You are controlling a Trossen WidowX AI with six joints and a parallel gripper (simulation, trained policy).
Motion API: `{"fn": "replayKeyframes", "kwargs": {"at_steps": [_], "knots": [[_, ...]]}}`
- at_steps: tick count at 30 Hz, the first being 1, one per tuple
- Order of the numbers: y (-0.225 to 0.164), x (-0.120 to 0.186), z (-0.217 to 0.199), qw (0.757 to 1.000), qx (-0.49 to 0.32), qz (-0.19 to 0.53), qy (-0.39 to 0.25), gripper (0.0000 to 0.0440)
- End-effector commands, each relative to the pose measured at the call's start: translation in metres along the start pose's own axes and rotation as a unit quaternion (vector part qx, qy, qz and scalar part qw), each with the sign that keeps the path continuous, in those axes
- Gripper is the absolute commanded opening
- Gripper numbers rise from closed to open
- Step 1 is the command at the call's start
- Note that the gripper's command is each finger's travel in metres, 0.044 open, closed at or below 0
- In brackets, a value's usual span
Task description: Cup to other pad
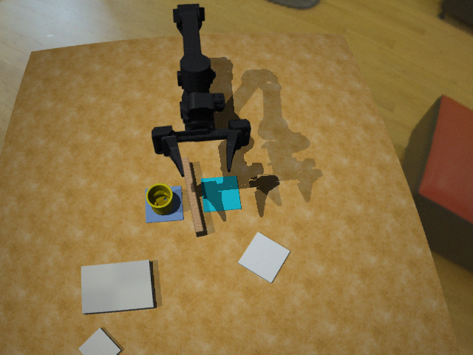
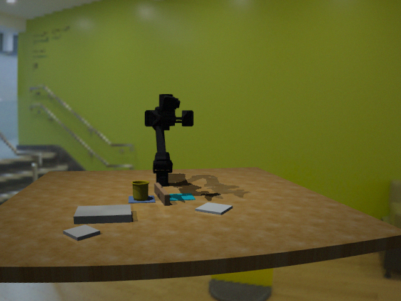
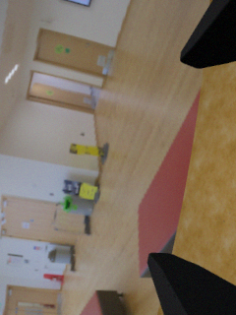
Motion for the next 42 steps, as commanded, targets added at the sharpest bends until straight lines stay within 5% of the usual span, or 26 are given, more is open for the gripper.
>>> {"fn": "replayKeyframes", "kwargs": {"at_steps": [1, 13, 28, 42], "knots": [[0.000, 0.000, 0.000, 1.000, -0.002, 0.002, -0.003, 0.0374], [-0.013, -0.002, -0.001, 0.997, -0.032, 0.060, -0.033, 0.0065], [-0.029, -0.012, 0.013, 0.982, -0.083, 0.164, -0.043, 0.0140], [-0.042, -0.018, 0.022, 0.956, -0.115, 0.260, -0.072, 0.0155]]}}
Point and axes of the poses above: the point midway between the two fingers, 35 mm back from their tips, its own x axis back along the fingers, its own z axis across the jaws, y = z × x, the point moved 4 cm from there along x, back along the fingers, and after that the axes turned 14 degrees about -x, right-handed, at the moved point
